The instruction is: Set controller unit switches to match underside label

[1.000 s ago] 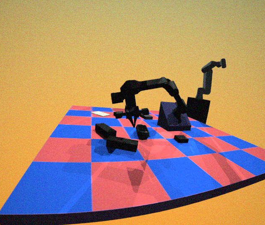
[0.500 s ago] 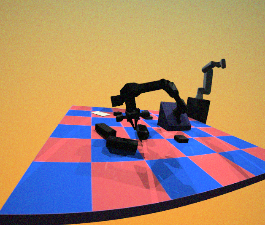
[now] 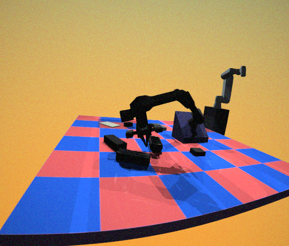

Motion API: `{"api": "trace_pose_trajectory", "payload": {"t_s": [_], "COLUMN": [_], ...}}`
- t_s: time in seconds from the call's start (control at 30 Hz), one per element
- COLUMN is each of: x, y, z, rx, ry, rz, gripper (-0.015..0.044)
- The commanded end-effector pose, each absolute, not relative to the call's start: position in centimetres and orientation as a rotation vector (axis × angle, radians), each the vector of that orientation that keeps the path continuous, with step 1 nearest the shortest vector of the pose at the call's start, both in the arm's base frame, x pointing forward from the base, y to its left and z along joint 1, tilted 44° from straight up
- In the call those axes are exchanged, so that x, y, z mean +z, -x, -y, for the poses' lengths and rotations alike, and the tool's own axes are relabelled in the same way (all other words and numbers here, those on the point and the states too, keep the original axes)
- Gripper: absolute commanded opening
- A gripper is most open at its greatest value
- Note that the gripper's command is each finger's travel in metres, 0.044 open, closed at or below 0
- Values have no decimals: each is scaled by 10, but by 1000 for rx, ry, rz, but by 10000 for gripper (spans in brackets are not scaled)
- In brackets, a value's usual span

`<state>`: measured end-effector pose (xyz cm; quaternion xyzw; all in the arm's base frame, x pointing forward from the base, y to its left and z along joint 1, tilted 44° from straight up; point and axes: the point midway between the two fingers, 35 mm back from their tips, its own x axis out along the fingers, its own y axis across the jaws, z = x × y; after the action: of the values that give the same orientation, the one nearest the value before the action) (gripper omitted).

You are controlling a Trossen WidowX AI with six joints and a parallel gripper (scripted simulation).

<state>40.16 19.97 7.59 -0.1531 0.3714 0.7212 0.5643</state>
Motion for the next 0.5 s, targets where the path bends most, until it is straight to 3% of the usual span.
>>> {"api": "trace_pose_trajectory", "payload": {"t_s": [0.0, 0.47], "x": [70, 64], "y": [-401, -399], "z": [-204, -210], "rx": [1697, 1701], "ry": [350, 354], "rz": [-883, -883], "gripper": [0, 0]}}
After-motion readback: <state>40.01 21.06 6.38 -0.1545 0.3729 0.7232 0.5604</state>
